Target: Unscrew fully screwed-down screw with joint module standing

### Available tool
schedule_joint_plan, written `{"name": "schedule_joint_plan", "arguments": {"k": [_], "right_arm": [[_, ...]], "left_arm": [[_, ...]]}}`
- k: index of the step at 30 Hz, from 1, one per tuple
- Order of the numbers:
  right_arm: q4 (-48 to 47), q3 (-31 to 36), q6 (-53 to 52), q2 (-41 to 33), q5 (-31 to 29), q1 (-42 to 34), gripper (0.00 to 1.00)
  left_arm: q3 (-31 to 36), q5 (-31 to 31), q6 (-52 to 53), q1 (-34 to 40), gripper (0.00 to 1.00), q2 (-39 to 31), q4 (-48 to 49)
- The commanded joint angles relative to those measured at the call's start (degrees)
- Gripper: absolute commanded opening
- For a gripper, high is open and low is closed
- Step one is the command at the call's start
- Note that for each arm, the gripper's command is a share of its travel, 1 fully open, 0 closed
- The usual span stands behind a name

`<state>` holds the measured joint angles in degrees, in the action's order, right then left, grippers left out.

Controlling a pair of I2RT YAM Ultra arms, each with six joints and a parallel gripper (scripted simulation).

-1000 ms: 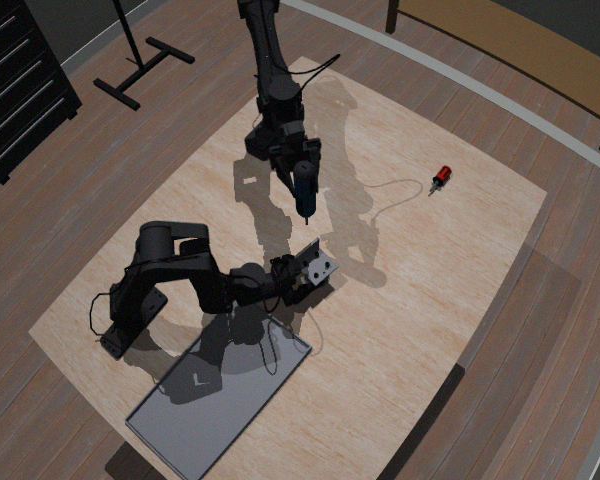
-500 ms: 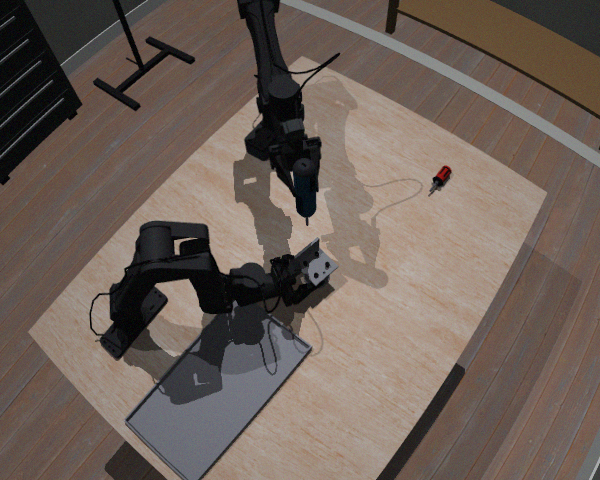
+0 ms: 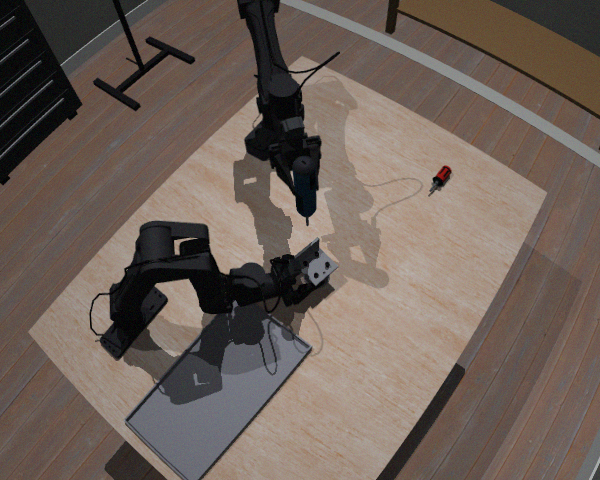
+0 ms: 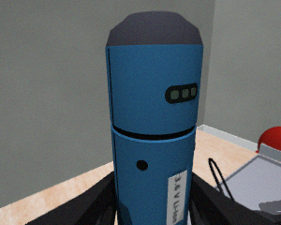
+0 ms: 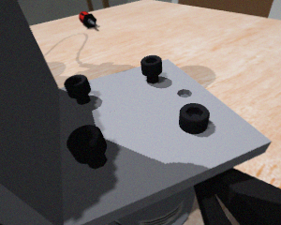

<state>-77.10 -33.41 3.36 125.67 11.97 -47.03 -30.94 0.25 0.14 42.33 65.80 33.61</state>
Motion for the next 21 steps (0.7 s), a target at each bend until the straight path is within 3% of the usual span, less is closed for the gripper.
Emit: {"name": "schedule_joint_plan", "arguments": {"k": [1, 21], "right_arm": [[0.6, -0.4, -0.2, -0.3, -0.3, -0.1, 0.59], [0.6, -0.4, -0.2, -0.3, -0.3, -0.1, 0.59]], "left_arm": [[-2.6, 0.0, -0.2, -0.7, 0.42, -0.9, 5.5], [-2.6, 0.1, -0.4, -0.8, 0.42, -1.3, 6.0]]}}
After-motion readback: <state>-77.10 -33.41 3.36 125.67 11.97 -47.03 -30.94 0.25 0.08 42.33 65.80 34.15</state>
